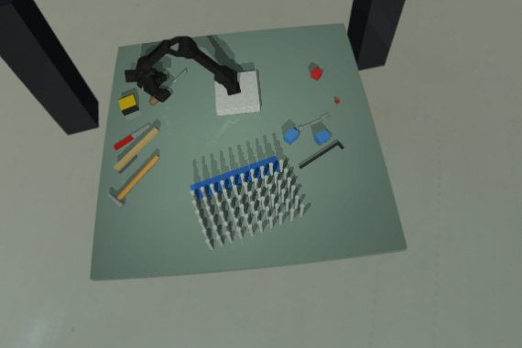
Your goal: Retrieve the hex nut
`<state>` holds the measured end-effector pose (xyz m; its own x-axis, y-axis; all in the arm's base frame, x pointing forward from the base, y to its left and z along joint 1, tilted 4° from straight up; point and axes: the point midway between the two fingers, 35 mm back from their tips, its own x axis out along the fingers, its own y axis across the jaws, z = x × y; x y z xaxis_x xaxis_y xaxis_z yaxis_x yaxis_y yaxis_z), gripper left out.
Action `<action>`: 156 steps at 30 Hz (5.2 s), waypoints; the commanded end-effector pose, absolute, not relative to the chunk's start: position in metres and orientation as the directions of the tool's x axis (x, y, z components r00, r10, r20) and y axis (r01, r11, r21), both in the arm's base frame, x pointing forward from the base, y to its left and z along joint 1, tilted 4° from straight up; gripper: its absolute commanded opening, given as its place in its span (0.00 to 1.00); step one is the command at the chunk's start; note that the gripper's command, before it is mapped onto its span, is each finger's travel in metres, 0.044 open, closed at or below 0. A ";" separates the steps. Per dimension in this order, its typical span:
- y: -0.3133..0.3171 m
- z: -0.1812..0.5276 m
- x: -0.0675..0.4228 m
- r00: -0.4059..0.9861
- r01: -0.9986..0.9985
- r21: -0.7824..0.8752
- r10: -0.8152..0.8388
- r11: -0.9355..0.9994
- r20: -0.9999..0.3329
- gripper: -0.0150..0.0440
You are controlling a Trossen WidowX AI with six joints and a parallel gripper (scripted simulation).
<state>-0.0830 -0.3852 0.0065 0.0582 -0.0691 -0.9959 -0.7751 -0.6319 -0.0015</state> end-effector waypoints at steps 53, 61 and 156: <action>-0.380 0.075 -0.086 0.042 -0.777 0.008 -0.064 -0.630 -0.997 1.00; -0.382 0.085 -0.076 -0.321 -0.763 0.272 -0.021 -0.587 -0.947 1.00; -0.391 0.117 -0.078 -0.319 -0.761 0.271 -0.023 -0.589 -0.947 0.25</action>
<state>-0.0769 -0.3915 0.0971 -0.3173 -0.0092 -0.9483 -0.7653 -0.5880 0.2618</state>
